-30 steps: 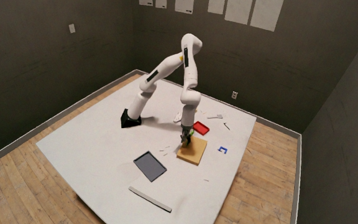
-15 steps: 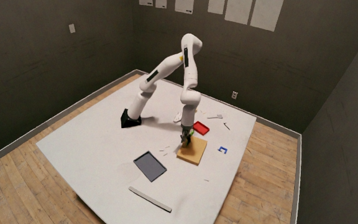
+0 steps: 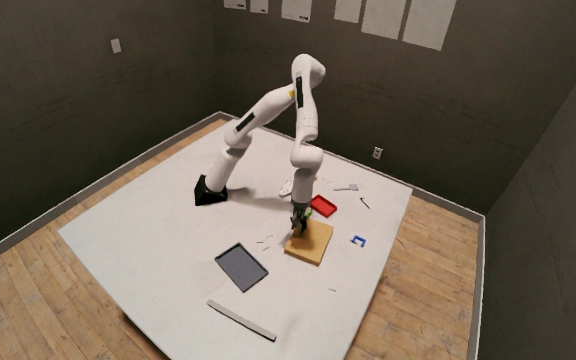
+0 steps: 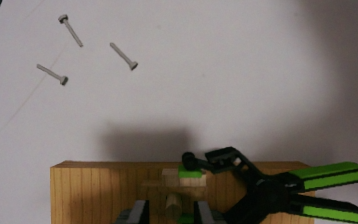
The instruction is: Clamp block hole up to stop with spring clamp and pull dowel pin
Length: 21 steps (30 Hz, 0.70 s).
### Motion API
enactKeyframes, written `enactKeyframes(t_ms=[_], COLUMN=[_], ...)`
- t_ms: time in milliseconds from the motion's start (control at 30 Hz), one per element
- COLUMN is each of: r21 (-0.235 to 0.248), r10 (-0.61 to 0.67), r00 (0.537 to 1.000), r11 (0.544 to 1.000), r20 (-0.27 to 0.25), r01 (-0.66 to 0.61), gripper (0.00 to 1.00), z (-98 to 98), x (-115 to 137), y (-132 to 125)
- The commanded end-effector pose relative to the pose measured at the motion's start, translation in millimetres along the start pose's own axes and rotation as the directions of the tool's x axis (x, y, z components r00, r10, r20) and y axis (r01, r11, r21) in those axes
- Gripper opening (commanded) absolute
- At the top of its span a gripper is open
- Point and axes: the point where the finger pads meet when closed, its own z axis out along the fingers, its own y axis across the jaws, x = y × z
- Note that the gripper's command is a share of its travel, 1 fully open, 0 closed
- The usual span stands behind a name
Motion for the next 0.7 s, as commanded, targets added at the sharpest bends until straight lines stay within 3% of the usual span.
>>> enactKeyframes(t_ms=[0, 667], r21=[0.003, 0.004], r10=[-0.003, -0.004], r00=[1.0, 1.0], r11=[1.0, 1.0], r20=[0.006, 0.008], r01=[0.003, 0.004], gripper=[0.34, 0.34], z=[-0.3, -0.7], x=[-1.3, -3.5], y=[1.2, 1.8])
